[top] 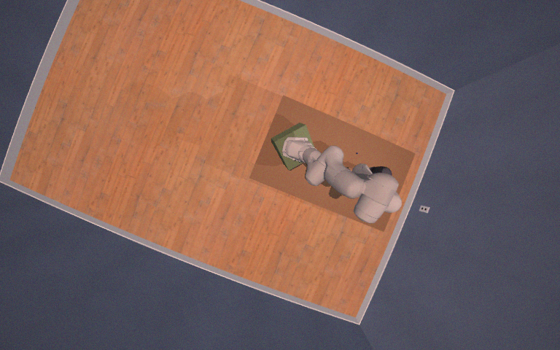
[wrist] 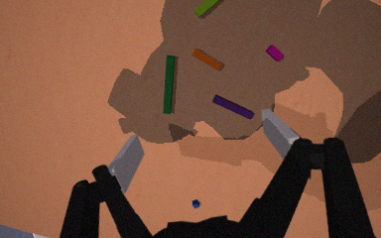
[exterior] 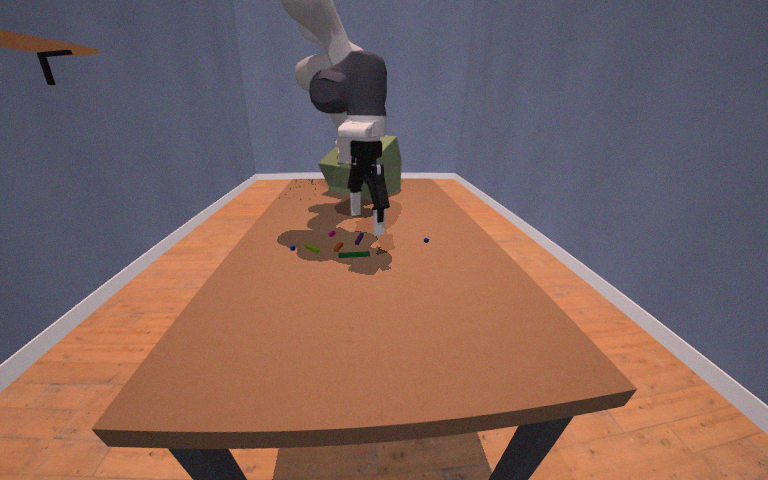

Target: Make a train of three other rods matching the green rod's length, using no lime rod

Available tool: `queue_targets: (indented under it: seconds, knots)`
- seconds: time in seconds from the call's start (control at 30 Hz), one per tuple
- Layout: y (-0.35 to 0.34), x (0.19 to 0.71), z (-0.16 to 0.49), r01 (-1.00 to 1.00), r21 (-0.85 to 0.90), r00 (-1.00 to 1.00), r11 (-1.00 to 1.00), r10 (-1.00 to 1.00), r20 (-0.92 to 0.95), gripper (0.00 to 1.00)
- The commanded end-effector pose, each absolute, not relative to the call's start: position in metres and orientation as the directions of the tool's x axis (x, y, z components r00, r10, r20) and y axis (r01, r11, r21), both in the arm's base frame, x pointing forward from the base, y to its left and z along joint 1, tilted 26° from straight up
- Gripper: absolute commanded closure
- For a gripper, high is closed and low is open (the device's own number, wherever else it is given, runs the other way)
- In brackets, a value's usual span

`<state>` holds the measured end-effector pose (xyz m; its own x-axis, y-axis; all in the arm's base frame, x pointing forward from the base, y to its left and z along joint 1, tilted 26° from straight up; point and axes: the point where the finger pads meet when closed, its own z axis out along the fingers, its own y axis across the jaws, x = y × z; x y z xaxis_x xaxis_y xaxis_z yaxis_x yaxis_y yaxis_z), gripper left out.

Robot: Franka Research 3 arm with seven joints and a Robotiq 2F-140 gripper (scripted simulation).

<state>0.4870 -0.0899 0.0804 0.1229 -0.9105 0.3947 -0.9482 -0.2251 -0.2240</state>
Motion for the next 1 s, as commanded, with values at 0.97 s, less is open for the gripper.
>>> queue_targets:
  seconds: [0.97]
  knots:
    - [-0.063, 0.486, 0.068, -0.686, 0.067, 0.675, -0.725, -0.599, 0.431, 0.0]
